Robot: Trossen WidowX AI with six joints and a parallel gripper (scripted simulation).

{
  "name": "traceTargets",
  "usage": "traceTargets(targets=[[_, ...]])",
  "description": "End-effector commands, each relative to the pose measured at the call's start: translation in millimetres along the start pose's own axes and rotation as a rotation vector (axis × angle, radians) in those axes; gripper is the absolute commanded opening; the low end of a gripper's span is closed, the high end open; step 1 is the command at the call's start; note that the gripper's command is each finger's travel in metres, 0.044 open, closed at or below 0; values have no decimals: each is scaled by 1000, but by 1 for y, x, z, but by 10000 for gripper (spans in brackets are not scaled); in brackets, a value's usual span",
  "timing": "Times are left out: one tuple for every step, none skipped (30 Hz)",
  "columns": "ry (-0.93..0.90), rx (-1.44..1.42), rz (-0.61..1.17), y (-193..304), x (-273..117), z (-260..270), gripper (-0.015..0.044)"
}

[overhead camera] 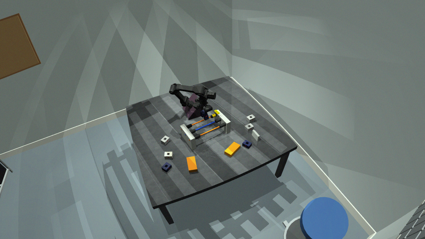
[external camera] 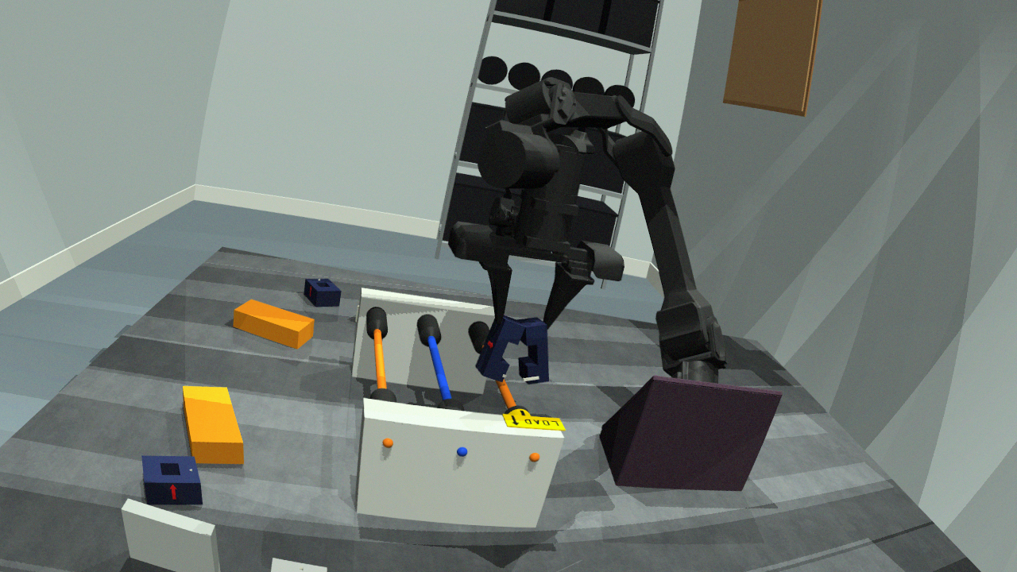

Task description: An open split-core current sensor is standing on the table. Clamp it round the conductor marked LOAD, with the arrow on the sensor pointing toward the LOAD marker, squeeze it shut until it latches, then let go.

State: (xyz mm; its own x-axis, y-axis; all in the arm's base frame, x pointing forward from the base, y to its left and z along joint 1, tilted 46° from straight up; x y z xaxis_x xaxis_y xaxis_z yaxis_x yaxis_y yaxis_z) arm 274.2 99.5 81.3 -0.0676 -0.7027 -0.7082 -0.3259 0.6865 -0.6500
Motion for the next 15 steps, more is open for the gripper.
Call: traceTargets(targets=[[-1,30,-4,1,2,3,0],[-1,30,-4,1,3,3,0],[-1,30,-4,1,5,3,0],[-1,30,-4,1,6,3,0],[-1,30,-3,1,8,4,0],[-1,30,-3,1,9,4,0],[-1,30,-3,1,11,4,0],[-1,30,-3,1,13,4,0],[-1,30,-3,1,14,4,0],[-1,30,-3,1,16,4,0],[-1,30,-3,1,17,4,0],[-2,30,-3,1,19,4,0],[-2,30,-3,1,21,4,0],[-2,30,-3,1,22,4,0],[-2,30,-3,1,24,4,0]])
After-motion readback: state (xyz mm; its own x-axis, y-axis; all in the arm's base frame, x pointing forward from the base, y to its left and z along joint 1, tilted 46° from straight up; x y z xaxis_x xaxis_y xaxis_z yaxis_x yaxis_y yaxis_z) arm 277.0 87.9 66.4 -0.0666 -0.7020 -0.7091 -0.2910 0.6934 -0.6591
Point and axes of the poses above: the point midway between the two fingers, 35 mm back from their tips, its own x axis out along the fingers, its own z axis across the jaws, y = z × x, the point moved 2 cm from there along -x, back along the fingers, and after that the axes turned 14 degrees about -x, right-handed, at the moved point
